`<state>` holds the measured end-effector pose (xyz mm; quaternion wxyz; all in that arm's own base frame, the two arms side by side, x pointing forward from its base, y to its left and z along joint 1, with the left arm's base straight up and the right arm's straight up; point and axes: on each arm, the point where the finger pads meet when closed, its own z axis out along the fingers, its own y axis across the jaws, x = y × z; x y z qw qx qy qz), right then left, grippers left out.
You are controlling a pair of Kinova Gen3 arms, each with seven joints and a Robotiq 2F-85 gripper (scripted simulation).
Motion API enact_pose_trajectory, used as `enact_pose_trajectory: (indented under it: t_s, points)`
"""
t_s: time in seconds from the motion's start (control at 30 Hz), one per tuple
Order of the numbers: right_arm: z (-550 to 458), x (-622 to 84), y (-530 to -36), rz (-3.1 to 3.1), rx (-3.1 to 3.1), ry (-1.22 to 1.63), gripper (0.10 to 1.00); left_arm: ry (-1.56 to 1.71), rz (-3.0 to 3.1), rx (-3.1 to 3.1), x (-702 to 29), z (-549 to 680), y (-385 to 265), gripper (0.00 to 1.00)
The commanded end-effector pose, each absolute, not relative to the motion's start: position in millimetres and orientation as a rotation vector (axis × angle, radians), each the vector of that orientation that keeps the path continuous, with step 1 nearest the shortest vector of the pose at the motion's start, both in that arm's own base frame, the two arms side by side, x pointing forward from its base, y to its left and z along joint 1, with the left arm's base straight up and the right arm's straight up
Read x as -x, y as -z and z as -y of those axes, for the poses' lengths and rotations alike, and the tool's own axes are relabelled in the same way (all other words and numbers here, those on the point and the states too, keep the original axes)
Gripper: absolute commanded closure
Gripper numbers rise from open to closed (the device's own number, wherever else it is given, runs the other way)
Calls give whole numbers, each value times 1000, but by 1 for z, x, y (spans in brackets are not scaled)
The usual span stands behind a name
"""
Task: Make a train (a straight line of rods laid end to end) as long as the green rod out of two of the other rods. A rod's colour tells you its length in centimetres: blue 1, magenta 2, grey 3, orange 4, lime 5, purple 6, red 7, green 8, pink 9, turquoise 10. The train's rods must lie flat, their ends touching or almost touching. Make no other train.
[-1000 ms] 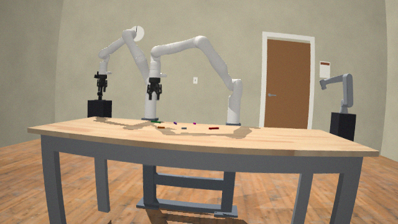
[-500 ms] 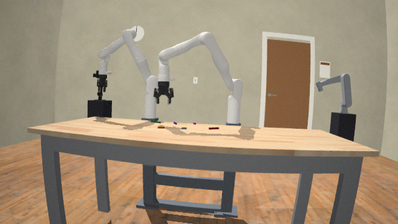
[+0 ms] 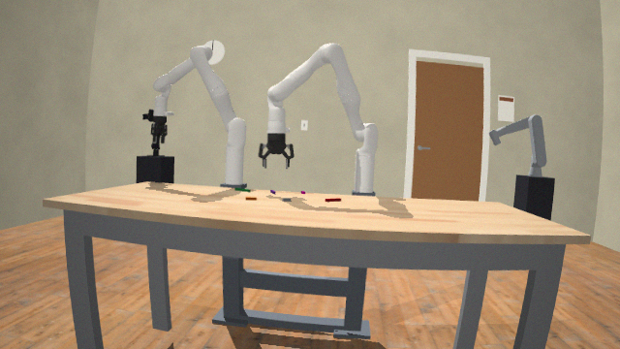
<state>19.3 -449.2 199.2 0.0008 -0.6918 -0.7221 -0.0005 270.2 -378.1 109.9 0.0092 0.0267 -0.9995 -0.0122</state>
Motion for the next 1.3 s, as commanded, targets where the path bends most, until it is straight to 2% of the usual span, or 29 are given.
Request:
enact_pose_trajectory:
  t_s: [0.0,0.47,0.83,0.87,1.27]
  points:
    - [450,-19,-200,2269,2173,0,99,9,3124,-344,-260,345,-104,1]
    - [450,-19,-200,2269,2173,0,99,-1,3014,-888,-231,275,-93,1]
    - [450,-19,-200,2269,2173,0,99,-3,2989,-969,-226,265,-92,1]
    - [450,-19,-200,2269,2173,0,99,-3,2989,-969,-226,265,-92,684]
    - [450,-19,-200,2269,2173,0,99,-3,2989,-969,-226,265,-92,684]
